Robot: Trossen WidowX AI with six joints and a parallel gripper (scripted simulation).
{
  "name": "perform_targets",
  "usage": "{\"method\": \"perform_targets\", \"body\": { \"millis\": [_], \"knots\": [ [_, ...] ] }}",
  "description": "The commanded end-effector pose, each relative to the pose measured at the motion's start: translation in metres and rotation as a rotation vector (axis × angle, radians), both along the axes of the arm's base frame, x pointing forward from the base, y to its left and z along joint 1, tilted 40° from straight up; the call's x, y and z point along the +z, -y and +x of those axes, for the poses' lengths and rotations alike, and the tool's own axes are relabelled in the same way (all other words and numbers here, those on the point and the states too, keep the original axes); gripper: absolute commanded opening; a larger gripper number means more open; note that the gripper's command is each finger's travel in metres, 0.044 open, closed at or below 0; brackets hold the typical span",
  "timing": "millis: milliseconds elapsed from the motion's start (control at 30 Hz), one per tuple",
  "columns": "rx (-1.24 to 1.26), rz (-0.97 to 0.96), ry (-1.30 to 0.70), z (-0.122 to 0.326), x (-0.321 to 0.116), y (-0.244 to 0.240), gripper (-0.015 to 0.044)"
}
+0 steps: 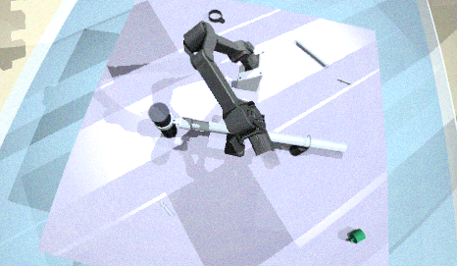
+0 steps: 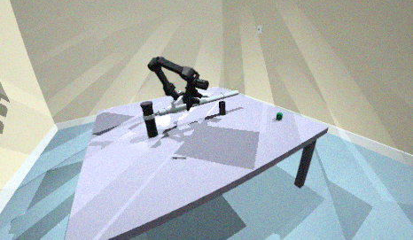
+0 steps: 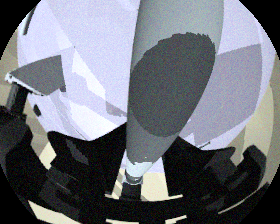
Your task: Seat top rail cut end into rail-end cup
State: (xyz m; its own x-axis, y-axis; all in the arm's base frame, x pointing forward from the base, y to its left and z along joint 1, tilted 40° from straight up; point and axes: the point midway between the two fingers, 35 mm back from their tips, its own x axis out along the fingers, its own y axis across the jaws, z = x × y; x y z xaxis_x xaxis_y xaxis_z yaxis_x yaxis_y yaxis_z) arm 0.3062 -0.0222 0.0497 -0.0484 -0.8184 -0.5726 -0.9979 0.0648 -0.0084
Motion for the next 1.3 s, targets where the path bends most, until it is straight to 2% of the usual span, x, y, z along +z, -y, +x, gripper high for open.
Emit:
{"method": "perform_targets", "body": {
  "millis": [0, 1267],
  "knots": [
    [0.010, -0.013, 0.003, 0.0008, 0.0051, 0.0015, 0.0000],
    [0.003, -0.010, -0.003, 0.0011, 0.0051, 0.0012, 0.0000]
  ]
}}
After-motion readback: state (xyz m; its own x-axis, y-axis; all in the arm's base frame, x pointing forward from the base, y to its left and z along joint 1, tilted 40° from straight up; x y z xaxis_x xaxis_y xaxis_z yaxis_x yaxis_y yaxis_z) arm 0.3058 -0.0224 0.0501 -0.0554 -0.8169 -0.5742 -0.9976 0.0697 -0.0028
